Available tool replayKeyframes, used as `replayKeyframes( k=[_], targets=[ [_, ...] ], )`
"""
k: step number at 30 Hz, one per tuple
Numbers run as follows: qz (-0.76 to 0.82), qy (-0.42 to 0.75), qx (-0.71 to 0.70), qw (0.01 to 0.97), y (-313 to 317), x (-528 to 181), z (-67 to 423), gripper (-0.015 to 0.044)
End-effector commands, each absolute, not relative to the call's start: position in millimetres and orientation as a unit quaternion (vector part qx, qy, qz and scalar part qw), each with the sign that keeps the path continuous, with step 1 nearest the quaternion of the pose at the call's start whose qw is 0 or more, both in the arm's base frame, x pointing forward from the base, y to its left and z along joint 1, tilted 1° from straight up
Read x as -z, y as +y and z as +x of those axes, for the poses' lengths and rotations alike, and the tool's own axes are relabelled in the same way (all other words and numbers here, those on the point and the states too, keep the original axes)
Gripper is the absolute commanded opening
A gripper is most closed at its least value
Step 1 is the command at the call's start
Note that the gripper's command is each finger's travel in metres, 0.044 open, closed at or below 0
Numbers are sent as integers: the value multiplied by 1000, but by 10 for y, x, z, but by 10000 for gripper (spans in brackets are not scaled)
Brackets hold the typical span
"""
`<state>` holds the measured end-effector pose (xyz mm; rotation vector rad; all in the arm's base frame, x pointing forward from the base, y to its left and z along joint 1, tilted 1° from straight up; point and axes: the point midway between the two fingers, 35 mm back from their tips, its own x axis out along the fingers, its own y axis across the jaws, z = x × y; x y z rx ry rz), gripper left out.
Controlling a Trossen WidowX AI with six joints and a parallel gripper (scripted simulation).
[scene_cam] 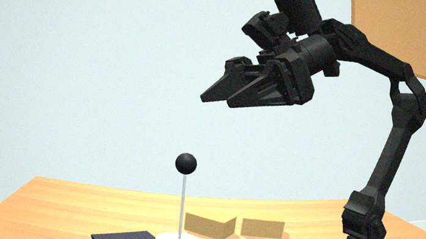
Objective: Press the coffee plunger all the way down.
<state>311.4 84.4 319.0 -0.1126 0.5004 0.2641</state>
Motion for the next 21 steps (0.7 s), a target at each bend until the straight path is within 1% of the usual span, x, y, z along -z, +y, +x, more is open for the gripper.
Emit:
replayKeyframes(
  k=[1,7,21],
  targets=[
    [-38,250,-108,962,792,-2992,3151,440],
    [-39,250,-111,961,805,-2548,3140,440],
    [-40,249,-112,961,842,-2483,3249,440]
  ],
)
